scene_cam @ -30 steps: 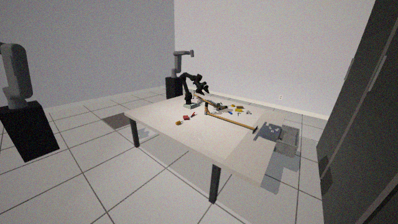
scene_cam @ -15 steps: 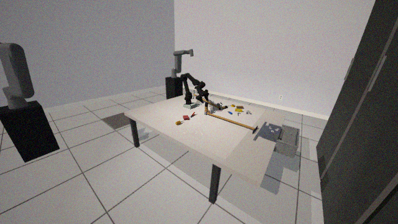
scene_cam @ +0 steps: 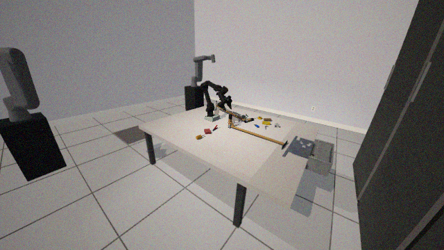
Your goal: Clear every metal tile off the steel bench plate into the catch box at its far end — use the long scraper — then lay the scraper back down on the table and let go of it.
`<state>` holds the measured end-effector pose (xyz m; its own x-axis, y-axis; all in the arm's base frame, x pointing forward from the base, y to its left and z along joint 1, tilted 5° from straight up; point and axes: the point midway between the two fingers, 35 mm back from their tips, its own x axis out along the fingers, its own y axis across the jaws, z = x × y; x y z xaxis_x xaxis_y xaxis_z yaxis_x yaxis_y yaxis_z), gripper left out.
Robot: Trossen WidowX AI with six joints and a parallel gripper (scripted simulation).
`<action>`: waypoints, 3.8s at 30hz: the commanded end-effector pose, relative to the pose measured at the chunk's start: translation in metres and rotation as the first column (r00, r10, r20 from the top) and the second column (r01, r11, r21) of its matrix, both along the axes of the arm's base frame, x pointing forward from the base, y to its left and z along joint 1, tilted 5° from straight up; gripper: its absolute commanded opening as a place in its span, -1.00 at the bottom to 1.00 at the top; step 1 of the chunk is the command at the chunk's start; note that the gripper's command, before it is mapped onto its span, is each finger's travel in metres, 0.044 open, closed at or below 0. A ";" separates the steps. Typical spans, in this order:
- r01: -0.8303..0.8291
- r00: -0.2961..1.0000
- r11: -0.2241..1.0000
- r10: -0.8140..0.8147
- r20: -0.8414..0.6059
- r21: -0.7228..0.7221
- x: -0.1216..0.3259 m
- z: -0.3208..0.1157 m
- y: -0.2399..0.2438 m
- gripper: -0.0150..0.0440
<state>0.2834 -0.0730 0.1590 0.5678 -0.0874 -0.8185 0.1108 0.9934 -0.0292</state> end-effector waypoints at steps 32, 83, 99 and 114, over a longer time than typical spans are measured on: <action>-0.005 1.000 1.000 0.005 -0.008 0.004 0.011 -0.057 -0.002 1.00; -0.011 1.000 1.000 0.011 0.000 0.004 0.040 -0.098 -0.006 -0.22; -0.012 1.000 1.000 0.012 0.000 0.005 0.041 -0.097 -0.001 -0.49; -0.018 1.000 1.000 0.018 -0.004 0.008 0.042 -0.097 0.019 -0.49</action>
<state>0.3245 -0.0593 0.0617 0.5645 -0.0751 -0.8220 0.0992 0.9948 -0.0228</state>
